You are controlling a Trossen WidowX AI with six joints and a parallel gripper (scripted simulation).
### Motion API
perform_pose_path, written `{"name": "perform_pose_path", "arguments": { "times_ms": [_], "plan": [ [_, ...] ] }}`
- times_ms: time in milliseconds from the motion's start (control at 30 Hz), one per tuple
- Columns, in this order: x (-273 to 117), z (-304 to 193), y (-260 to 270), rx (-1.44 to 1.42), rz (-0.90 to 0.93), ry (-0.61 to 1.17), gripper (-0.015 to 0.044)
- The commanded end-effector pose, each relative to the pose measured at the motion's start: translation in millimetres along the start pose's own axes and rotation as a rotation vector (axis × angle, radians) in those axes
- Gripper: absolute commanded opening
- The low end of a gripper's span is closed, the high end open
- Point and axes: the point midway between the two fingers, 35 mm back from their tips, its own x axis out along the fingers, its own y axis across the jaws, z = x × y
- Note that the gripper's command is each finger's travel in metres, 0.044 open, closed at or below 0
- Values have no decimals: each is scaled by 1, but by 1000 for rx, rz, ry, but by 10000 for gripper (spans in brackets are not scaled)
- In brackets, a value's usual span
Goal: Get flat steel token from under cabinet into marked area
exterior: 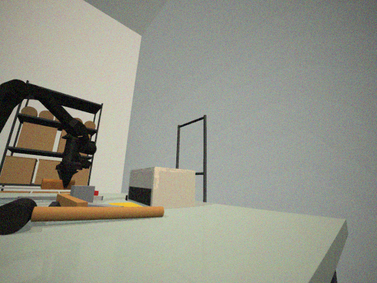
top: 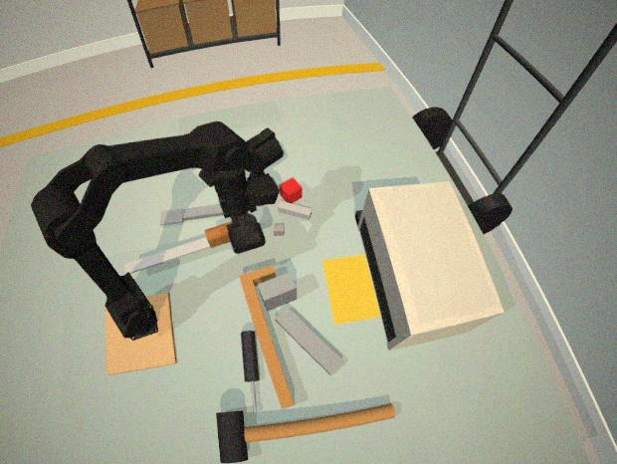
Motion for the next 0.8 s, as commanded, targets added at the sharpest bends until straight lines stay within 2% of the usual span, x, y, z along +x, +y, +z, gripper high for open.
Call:
{"name": "perform_pose_path", "arguments": {
  "times_ms": [0, 767],
  "plan": [
    [-12, 0, 0, 4, 2, -10, 0],
    [-58, -4, 0, 4, 2, -9, 0]
  ]
}}
